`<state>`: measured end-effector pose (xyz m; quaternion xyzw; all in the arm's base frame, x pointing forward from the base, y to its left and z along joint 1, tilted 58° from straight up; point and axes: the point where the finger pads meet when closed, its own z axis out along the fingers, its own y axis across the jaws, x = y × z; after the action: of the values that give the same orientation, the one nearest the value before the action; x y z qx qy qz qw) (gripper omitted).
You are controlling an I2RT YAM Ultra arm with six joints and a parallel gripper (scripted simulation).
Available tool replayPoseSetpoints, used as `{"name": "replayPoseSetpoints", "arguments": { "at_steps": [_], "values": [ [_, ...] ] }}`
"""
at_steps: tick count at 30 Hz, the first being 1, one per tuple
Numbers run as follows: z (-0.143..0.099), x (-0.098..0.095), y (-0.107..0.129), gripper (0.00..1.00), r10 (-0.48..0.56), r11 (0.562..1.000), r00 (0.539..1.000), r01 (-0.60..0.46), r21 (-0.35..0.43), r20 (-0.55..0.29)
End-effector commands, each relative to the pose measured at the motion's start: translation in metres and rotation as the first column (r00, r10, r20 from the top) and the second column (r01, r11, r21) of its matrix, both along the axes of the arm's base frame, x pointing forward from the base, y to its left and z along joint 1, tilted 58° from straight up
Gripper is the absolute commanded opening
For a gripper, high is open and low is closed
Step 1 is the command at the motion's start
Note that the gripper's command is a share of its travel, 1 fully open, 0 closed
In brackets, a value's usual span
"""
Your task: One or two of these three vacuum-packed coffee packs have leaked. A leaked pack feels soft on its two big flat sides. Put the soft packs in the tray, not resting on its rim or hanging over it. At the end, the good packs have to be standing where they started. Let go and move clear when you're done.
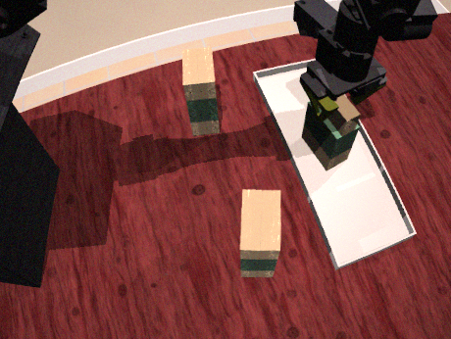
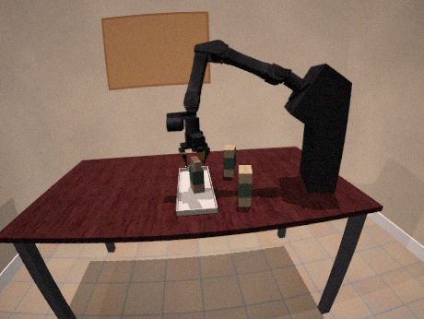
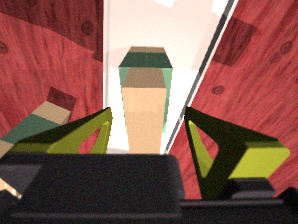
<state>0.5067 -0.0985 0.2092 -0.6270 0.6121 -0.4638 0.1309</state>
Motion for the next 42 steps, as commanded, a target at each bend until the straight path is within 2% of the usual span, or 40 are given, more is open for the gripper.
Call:
{"name": "replayPoseSetpoints", "arguments": {
  "at_steps": [1, 9, 11, 12, 14, 16, 20, 23, 26, 27, 30, 31, 34, 36, 39, 42],
  "values": [
    [0.023, 0.003, 0.003, 0.76, 0.016, 1.000, 0.999, -0.016, -0.002, 0.042],
    [0.025, 0.002, 0.003, 0.76, 0.017, 1.000, 0.999, -0.016, -0.003, 0.044],
    [0.026, -0.002, 0.010, 0.76, 0.025, 1.000, 0.999, -0.025, 0.002, 0.042],
    [0.011, -0.012, 0.011, 0.76, 0.016, 1.000, 1.000, -0.016, 0.005, 0.005],
    [0.019, -0.024, 0.016, 0.76, 0.011, 1.000, 1.000, -0.011, 0.003, 0.005],
    [0.019, -0.024, 0.016, 0.76, 0.011, 1.000, 1.000, -0.011, 0.003, 0.005],
    [0.039, -0.053, 0.031, 0.76, 0.011, 1.000, 1.000, -0.011, 0.002, 0.005],
    [0.047, -0.065, 0.037, 0.76, 0.011, 1.000, 1.000, -0.011, 0.002, 0.005],
    [0.055, -0.065, 0.038, 0.76, 0.011, 1.000, 1.000, -0.011, 0.002, 0.021],
    [0.039, -0.060, 0.038, 0.76, 0.011, 1.000, 1.000, -0.011, 0.002, -0.016],
    [0.039, -0.059, 0.039, 0.76, 0.019, 1.000, 1.000, -0.018, 0.007, -0.016],
    [0.050, -0.063, 0.039, 0.76, 0.020, 1.000, 1.000, -0.020, 0.008, 0.011],
    [0.052, -0.065, 0.039, 0.76, 0.019, 1.000, 1.000, -0.019, 0.008, 0.016],
    [0.043, -0.061, 0.041, 0.76, 0.006, 1.000, 1.000, -0.006, 0.011, 0.020],
    [0.007, -0.058, 0.058, 0.76, -0.023, 0.998, 1.000, 0.023, 0.052, 0.011],
    [-0.037, -0.066, 0.087, 0.76, -0.078, 0.990, 0.996, 0.073, 0.124, 0.036]
  ]
}}
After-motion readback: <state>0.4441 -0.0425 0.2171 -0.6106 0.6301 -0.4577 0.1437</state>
